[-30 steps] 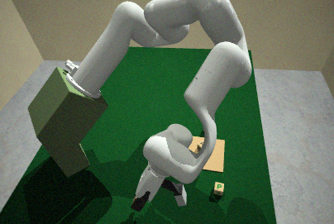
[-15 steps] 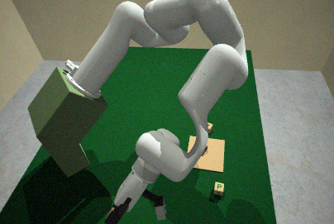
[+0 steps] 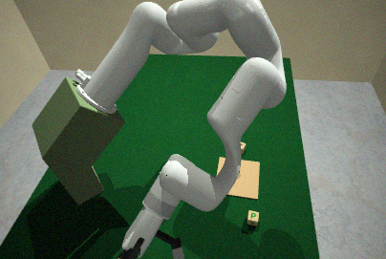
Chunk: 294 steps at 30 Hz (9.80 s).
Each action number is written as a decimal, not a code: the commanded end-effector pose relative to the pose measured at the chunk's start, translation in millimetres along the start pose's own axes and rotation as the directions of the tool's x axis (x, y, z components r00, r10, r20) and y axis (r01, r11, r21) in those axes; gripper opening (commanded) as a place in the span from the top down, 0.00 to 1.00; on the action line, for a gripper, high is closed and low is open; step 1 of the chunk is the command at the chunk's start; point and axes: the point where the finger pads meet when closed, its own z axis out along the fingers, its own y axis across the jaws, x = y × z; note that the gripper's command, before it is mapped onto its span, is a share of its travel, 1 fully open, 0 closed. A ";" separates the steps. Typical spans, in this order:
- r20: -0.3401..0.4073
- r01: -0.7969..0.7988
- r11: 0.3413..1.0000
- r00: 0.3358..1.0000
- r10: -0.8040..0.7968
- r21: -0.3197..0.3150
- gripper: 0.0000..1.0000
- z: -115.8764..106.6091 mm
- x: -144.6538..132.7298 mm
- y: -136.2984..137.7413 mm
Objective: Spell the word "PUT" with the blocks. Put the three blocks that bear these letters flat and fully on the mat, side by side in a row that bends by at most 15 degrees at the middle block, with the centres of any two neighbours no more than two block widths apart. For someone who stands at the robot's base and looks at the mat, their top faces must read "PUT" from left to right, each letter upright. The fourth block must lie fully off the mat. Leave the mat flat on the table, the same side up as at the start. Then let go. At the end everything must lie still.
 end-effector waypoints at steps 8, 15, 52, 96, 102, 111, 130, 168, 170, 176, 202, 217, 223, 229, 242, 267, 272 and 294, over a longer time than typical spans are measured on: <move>-0.188 -0.034 0.990 0.982 0.008 -0.135 0.73 11.2 9.9 28.2; -0.281 -0.057 0.982 0.960 0.004 -0.179 0.73 12.9 24.0 40.5; -0.832 -0.157 0.988 0.546 0.098 0.013 0.73 -41.8 142.6 22.6; -0.771 0.192 0.752 0.051 0.635 0.631 0.73 -191.7 192.1 -84.5; -0.707 0.257 0.679 0.029 0.706 0.688 0.73 -212.9 189.6 -95.5; -0.695 0.268 0.665 0.026 0.718 0.697 0.73 -216.0 189.5 -97.9; -0.695 0.268 0.665 0.026 0.718 0.697 0.73 -196.3 208.6 -125.5; -0.695 0.268 0.665 0.026 0.718 0.697 0.73 -191.0 213.7 -133.0; -0.695 0.268 0.665 0.026 0.718 0.697 0.73 -191.0 213.7 -133.0; -0.695 0.268 0.665 0.026 0.718 0.697 0.69 -191.0 213.7 -133.0; -0.695 0.268 0.665 0.026 0.718 0.697 0.53 -191.0 213.7 -133.0; -0.695 0.268 0.665 0.026 0.718 0.697 0.53 -191.0 213.7 -133.0; -0.695 0.268 0.665 0.026 0.718 0.697 0.53 -191.0 213.7 -133.0; -0.695 0.268 0.665 0.026 0.718 0.697 0.53 -191.0 213.7 -133.0; -0.695 0.268 0.665 0.026 0.718 0.697 0.53 -196.1 208.6 -125.5; -0.701 0.270 0.663 0.068 0.710 0.698 0.53 -216.9 189.6 -96.4; -0.715 0.270 0.663 0.209 0.668 0.698 0.53 -219.7 187.7 -93.0; -0.669 0.270 0.662 0.573 0.473 0.699 0.53 -227.7 182.3 -82.9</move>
